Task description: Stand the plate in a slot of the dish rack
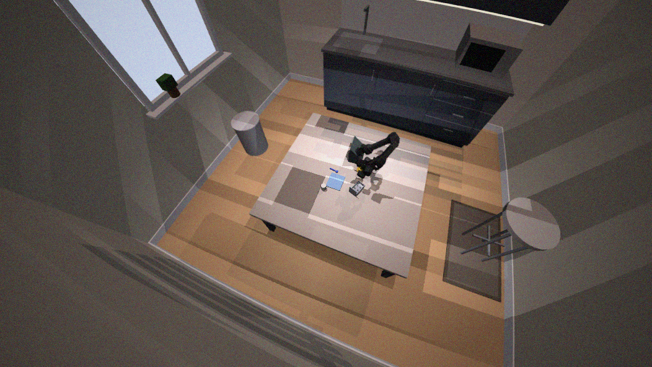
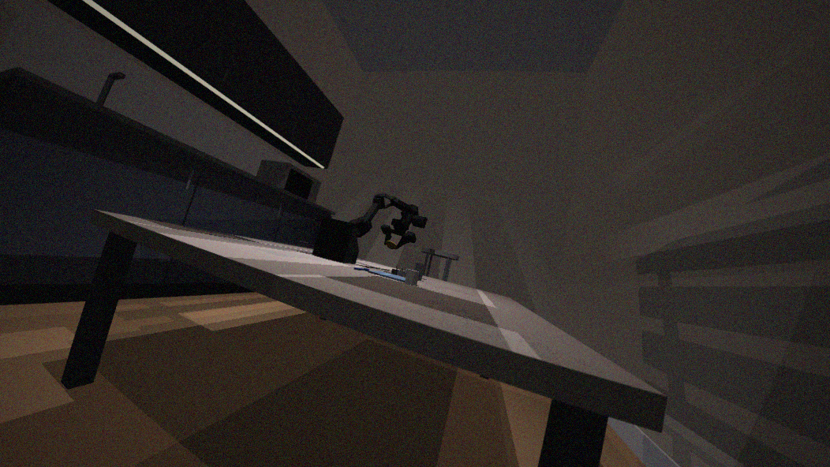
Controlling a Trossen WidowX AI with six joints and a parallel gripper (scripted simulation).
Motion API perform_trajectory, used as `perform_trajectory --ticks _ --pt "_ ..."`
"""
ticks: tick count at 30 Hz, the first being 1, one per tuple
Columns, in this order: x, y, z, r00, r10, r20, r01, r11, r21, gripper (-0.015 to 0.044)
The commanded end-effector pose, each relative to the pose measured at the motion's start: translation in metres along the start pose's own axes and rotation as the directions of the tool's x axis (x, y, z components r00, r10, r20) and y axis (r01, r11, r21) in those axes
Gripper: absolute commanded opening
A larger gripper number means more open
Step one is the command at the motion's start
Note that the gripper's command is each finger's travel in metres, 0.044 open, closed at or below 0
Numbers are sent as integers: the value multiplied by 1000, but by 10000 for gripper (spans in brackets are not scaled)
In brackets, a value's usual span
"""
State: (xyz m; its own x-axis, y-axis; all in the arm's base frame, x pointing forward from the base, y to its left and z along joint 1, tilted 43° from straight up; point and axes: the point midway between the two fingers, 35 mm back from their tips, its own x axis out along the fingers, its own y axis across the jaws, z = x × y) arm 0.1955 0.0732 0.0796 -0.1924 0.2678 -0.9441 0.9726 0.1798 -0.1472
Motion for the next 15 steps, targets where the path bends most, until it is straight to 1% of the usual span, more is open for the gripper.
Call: perform_trajectory --ticks 1,8,15 --pt "10 2 3 995 24 94 -18 998 -58 0" --pt "25 7 5 969 81 233 -45 987 -156 0" --pt "37 14 6 922 164 350 -75 964 -254 0"
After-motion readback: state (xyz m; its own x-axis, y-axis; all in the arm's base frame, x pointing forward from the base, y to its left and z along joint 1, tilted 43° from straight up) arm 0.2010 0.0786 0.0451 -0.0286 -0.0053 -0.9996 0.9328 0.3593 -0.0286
